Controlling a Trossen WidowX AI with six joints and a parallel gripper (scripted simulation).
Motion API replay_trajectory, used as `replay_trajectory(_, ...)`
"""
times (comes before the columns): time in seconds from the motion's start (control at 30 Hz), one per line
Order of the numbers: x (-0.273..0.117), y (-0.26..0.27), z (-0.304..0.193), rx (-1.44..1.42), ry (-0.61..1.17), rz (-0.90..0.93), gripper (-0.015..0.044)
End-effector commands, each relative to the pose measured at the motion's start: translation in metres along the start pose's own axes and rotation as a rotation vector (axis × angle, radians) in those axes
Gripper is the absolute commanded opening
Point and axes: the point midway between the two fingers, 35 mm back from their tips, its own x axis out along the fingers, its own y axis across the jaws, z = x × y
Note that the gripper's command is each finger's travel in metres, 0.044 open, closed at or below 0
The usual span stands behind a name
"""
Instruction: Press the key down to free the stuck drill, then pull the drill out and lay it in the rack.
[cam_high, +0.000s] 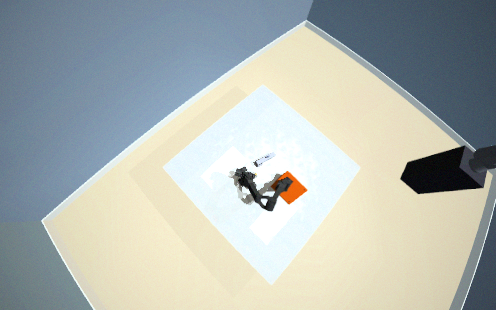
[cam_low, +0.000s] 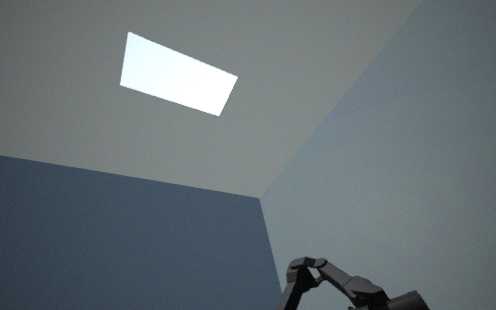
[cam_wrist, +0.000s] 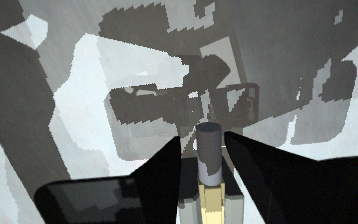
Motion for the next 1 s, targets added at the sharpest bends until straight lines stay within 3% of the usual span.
replay_trajectory(0.0,0.000,0.001,0.000,0.002,0.003,0.003,0.0263)
replay_trajectory(0.23,-0.001,0.001,0.000,0.003,0.004,0.004,0.0440)
replay_trajectory(0.77,-0.078,-0.001,0.001,0.015,0.024,0.007,0.0440)
replay_trajectory(0.97,-0.057,0.010,0.024,-0.172,0.054,-0.045,0.0440)
